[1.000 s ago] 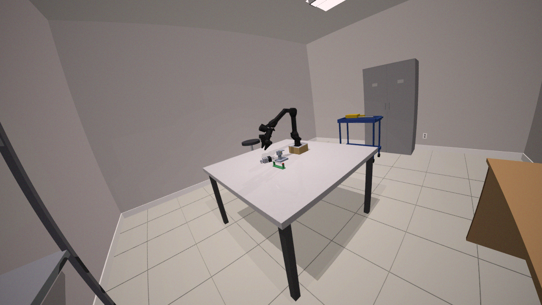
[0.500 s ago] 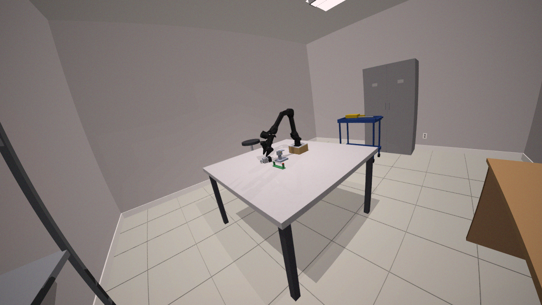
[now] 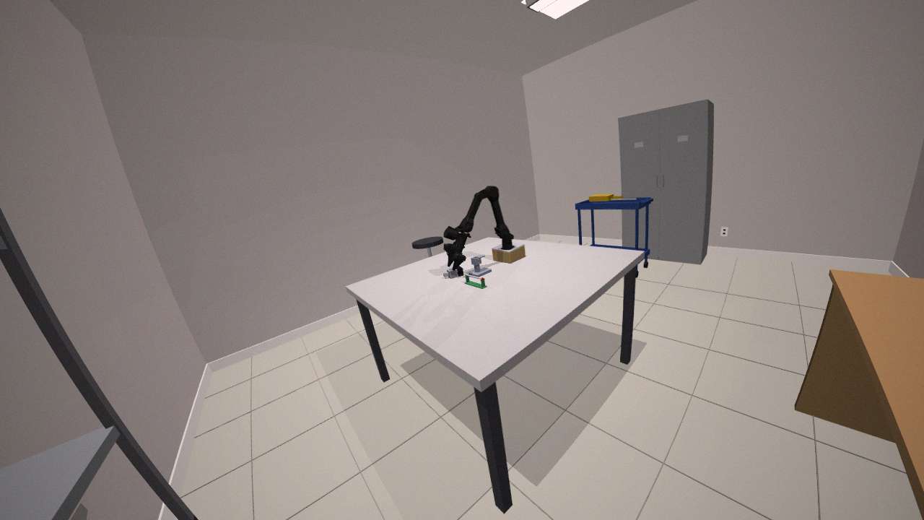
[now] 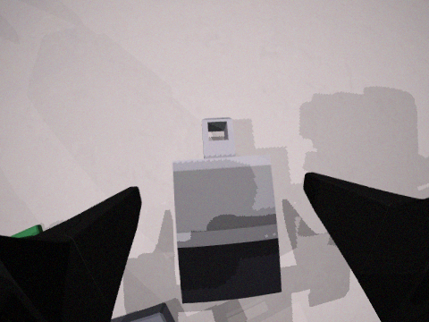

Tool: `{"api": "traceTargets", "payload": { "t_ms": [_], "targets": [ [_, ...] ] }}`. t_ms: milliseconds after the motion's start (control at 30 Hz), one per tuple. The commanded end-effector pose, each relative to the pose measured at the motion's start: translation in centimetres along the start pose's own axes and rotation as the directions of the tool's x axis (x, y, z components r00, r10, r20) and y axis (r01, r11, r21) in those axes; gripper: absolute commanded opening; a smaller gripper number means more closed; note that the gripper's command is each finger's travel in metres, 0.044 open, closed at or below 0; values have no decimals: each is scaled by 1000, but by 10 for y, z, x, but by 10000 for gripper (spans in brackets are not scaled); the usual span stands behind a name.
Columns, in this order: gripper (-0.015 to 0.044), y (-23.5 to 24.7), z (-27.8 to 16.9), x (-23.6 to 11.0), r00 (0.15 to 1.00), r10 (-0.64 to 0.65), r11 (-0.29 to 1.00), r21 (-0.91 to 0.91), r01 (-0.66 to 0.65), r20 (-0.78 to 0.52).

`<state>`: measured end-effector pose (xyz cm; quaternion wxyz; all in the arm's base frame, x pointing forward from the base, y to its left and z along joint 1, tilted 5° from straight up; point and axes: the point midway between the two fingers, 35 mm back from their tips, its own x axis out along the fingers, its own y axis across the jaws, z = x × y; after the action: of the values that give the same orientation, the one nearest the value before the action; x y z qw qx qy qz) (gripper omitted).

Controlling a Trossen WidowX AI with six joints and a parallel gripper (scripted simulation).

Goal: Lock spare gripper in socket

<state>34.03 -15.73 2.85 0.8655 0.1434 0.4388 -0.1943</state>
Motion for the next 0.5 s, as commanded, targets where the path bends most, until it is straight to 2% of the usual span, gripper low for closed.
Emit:
{"api": "traceTargets", "payload": {
  "t_ms": [0,467],
  "targets": [
    [440,-1,-10,9,1000,-5,1000,5,5,-15],
    [440,-1,-22,28,1000,-5,1000,5,5,-16]
  ]
}}
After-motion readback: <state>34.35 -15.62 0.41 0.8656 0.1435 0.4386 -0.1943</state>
